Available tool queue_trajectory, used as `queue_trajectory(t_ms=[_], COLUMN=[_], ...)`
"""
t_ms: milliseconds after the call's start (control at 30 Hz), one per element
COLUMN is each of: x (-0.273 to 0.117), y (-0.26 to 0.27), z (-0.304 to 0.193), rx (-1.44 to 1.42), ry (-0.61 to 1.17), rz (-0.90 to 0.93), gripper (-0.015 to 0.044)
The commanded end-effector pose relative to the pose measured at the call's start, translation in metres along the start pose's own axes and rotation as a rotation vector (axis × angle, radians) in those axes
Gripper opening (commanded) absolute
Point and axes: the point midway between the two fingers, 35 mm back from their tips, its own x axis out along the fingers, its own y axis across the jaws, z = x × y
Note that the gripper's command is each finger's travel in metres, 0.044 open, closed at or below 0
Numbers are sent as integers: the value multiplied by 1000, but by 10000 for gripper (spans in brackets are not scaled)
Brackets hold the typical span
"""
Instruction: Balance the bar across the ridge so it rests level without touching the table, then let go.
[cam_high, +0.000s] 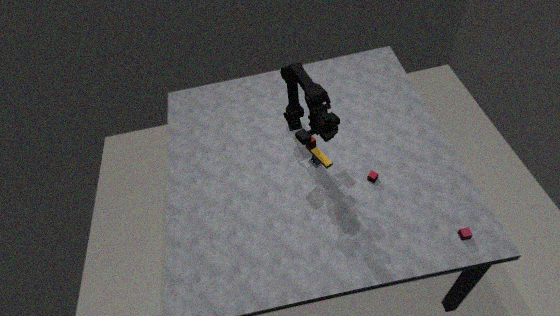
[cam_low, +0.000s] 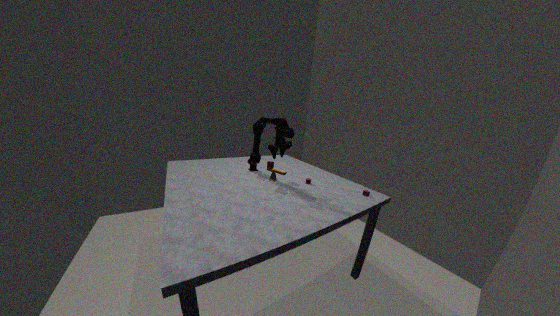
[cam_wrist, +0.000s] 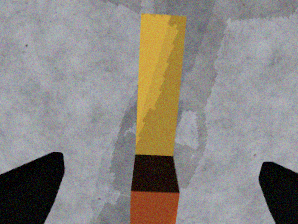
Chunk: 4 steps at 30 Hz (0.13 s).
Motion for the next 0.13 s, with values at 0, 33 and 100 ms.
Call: queue_trajectory(t_ms=[0,33,100], x=[0,0,0], y=[0,0,0], z=[0,0,0], rx=[0,0,0], ry=[2,2,2], rz=[1,1,1], gripper=[440,440,440])
